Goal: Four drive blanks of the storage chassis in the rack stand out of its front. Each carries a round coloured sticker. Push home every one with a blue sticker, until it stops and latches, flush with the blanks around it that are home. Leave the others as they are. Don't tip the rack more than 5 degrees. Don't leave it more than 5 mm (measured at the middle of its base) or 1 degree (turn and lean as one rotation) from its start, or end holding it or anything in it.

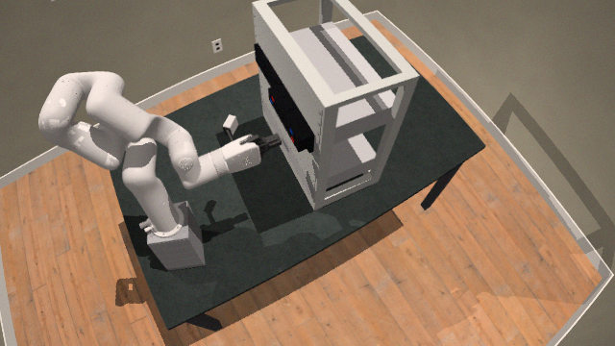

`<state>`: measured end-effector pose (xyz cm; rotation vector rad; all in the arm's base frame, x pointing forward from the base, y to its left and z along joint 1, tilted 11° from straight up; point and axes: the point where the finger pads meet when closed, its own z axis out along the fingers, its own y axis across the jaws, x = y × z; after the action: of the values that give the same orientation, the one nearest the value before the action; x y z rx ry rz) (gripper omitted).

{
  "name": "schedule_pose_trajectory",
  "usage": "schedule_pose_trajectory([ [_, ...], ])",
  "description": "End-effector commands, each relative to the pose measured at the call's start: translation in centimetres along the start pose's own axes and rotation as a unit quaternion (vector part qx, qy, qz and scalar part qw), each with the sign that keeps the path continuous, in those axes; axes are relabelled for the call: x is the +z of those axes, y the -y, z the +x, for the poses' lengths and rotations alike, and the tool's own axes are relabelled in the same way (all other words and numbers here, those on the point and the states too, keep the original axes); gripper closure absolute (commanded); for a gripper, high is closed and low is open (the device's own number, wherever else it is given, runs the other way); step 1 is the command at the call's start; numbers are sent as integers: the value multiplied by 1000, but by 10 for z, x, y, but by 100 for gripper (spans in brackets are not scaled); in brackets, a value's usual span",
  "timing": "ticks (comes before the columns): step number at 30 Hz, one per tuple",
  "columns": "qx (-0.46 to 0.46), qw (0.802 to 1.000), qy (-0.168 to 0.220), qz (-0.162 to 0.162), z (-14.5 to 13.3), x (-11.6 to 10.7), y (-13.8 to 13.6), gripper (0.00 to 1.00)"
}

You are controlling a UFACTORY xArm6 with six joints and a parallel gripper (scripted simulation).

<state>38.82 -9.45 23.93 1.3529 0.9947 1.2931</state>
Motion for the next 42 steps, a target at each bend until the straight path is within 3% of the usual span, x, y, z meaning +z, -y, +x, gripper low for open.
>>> schedule_pose_trajectory([
  [1,-1,1000,1,-1,20,-4,-1,100],
  [8,-1,1000,1,-1,60,-14,2,100],
  [19,-1,1000,1,-1,99,-24,4,100],
  [32,-1,1000,1,-1,109,-26,5,100],
  [36,-1,1000,1,-1,109,-16,5,100],
  [42,-1,1000,1,-1,108,17,4,100],
])
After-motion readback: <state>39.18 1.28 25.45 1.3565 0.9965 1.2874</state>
